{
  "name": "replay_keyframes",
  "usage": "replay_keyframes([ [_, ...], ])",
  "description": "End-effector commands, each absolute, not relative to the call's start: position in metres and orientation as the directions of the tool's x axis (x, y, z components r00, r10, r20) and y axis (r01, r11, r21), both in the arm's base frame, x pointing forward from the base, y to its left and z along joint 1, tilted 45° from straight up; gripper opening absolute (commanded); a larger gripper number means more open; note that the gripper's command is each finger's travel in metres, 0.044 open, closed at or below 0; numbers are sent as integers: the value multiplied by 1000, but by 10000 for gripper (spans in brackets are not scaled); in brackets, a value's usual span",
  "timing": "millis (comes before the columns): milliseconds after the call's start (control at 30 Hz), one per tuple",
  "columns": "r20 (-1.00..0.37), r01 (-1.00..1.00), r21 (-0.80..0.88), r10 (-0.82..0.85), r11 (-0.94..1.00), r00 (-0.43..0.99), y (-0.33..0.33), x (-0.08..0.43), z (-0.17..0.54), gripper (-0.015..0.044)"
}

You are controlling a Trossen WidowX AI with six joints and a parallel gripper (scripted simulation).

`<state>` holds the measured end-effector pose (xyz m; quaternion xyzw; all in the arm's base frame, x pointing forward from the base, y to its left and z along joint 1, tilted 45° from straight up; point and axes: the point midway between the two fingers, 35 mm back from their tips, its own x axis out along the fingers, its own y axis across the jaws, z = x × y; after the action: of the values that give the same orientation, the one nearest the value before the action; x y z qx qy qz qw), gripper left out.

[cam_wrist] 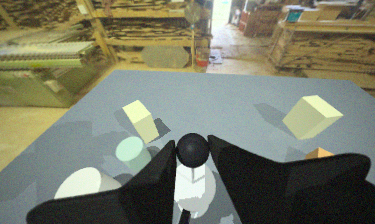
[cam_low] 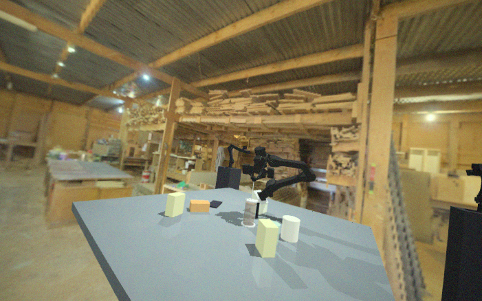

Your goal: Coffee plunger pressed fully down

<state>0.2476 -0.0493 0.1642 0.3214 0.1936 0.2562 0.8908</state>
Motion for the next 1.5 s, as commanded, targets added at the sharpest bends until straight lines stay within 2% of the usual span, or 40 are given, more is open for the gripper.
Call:
replay_keyframes([
  [0,-199,-323,672,582,667,789,-44,248,154,114],
  [1467,-199,-320,670,578,670,792,1,258,99,114],
])
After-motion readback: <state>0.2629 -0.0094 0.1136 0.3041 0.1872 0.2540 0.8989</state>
